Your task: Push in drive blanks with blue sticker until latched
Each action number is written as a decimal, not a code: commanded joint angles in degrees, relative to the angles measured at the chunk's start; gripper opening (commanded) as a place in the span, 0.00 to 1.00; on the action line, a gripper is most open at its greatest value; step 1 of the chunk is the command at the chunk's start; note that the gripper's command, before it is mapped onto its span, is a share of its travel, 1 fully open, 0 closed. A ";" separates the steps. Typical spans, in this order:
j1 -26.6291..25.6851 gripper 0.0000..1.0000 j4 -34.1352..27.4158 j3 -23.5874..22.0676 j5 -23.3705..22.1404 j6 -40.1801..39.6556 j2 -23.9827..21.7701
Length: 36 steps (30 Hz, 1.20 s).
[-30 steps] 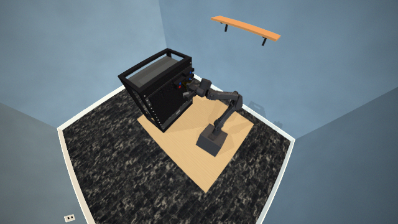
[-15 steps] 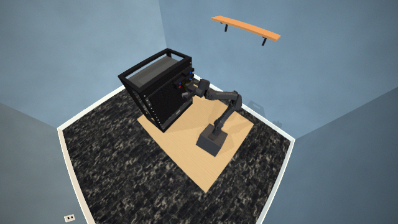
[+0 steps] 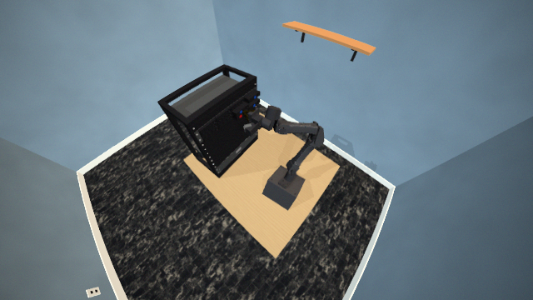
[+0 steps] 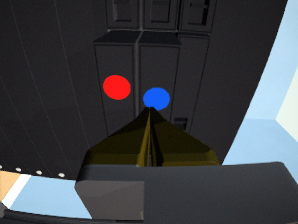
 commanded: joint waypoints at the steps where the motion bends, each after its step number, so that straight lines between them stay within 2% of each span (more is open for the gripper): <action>1: -0.17 0.00 1.79 2.18 -1.66 0.84 0.50; 7: -0.57 0.00 1.78 2.35 -1.75 0.83 1.02; 13: -1.68 0.00 1.29 4.35 -2.81 0.82 2.53; 36: -1.49 0.00 1.15 4.55 -2.86 0.87 2.65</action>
